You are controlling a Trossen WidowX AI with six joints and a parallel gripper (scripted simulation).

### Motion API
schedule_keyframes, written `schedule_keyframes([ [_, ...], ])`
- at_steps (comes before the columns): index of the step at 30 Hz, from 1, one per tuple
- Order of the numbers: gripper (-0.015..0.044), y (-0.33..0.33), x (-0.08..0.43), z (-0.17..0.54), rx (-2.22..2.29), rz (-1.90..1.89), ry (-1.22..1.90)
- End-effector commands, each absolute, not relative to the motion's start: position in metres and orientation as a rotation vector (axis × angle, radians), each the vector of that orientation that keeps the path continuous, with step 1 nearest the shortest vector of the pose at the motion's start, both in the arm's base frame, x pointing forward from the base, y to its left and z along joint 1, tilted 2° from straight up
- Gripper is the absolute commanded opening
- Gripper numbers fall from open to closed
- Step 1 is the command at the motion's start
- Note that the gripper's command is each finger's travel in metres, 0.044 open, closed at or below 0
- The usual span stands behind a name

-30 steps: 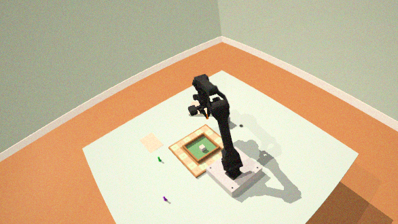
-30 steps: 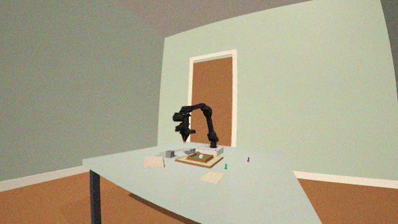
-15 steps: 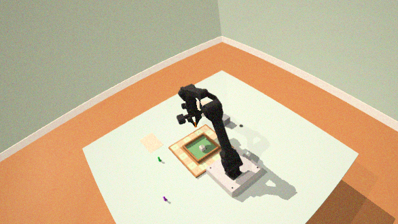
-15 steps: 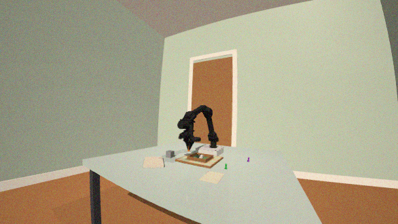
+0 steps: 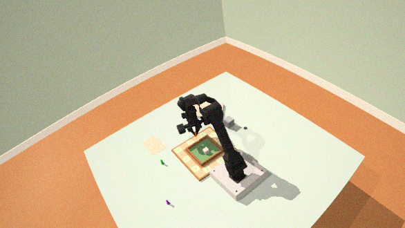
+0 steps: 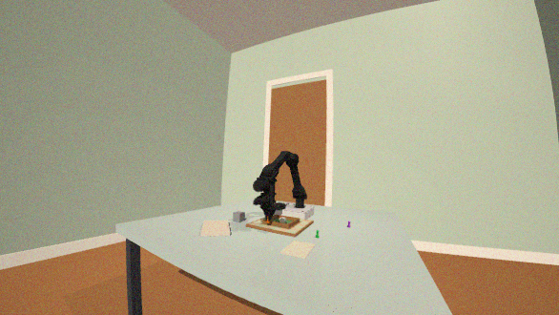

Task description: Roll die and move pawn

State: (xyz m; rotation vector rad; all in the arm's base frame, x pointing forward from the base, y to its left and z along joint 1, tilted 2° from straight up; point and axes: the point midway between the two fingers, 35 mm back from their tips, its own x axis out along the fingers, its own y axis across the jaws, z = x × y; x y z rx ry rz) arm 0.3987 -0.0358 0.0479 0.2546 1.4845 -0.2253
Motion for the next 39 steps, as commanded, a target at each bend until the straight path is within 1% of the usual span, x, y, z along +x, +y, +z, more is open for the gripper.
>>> schedule_keyframes([
  [1,0.0,-0.036,0.398,0.038,0.256,-0.232,1.492],
  [16,0.0,-0.036,0.399,0.021,0.256,-0.232,1.492],
  [26,0.0262,-0.035,0.4,0.03,0.255,-0.226,1.487],
  [30,0.0368,-0.036,0.396,0.073,0.256,-0.232,1.491],
  [33,0.044,-0.036,0.396,0.076,0.256,-0.232,1.491],
  [37,0.044,-0.035,0.394,0.081,0.254,-0.23,1.492],
  [39,0.044,-0.033,0.38,0.092,0.237,-0.215,1.495],
])
